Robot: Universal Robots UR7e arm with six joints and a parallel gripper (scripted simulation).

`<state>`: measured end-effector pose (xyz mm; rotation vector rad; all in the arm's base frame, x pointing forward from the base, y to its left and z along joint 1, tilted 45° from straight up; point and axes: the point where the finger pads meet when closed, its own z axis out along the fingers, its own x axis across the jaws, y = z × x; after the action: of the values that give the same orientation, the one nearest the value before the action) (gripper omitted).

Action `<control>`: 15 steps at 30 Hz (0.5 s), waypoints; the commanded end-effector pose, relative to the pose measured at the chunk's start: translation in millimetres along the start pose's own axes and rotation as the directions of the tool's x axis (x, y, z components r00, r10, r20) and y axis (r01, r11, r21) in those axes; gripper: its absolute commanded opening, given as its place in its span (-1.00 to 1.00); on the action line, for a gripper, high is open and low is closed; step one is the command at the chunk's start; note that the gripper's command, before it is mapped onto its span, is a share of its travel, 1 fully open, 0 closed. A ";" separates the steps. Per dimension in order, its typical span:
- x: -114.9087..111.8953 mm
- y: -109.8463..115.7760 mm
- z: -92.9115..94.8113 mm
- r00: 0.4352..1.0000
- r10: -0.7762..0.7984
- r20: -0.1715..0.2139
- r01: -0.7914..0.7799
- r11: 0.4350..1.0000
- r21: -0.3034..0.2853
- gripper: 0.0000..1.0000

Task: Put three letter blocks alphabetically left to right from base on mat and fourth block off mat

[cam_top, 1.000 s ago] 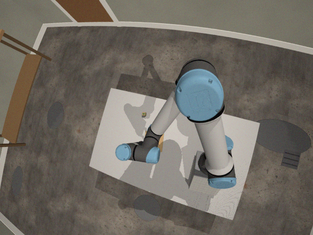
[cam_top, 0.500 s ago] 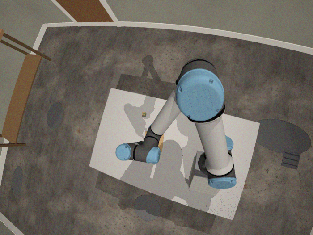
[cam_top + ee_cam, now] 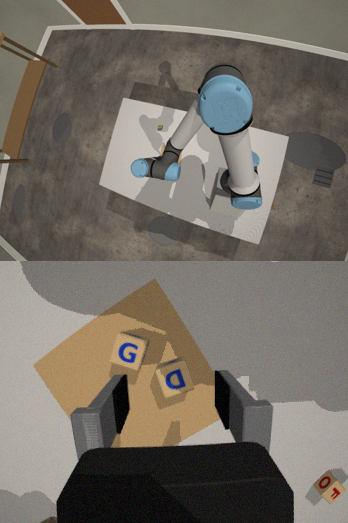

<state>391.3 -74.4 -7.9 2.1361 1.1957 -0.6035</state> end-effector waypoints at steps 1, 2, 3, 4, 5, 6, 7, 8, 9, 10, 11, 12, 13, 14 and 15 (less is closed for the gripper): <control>-1.6 -3.2 0.4 0.990 0.139 0.000 -0.139 0.990 0.000 1.00; -1.8 -3.6 0.5 0.987 0.161 0.000 -0.161 0.987 0.000 1.00; -2.0 -4.0 0.6 0.983 0.183 0.000 -0.183 0.983 0.000 1.00; -2.1 -4.4 0.7 0.979 0.205 0.000 -0.205 0.979 0.000 1.00; -2.3 -4.8 0.7 0.974 0.227 0.000 -0.227 0.974 0.000 1.00; -2.5 -5.2 0.8 0.969 0.248 -0.001 -0.248 0.969 0.000 1.00; -2.6 -5.6 0.9 0.963 0.270 -0.001 -0.270 0.963 0.000 1.00; -2.8 -5.9 1.0 0.957 0.291 -0.001 -0.291 0.957 0.000 1.00; -3.0 -6.3 1.0 0.950 0.312 -0.001 -0.312 0.950 0.000 1.00; -3.0 -6.3 1.0 0.950 0.312 -0.001 -0.312 0.950 0.000 1.00; -3.0 -6.3 1.0 0.950 0.312 -0.001 -0.312 0.950 0.000 1.00; -3.3 -6.9 1.2 0.936 0.352 -0.001 -0.352 0.936 0.000 1.00; -3.6 -7.5 1.3 0.921 0.389 -0.001 -0.389 0.921 0.000 1.00; -3.8 -7.8 1.4 0.914 0.405 -0.001 -0.405 0.914 0.000 1.00; -3.9 -8.0 1.4 0.906 0.424 -0.001 -0.424 0.906 0.000 1.00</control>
<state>384.8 -74.0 -8.9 2.2634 0.8280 -0.4597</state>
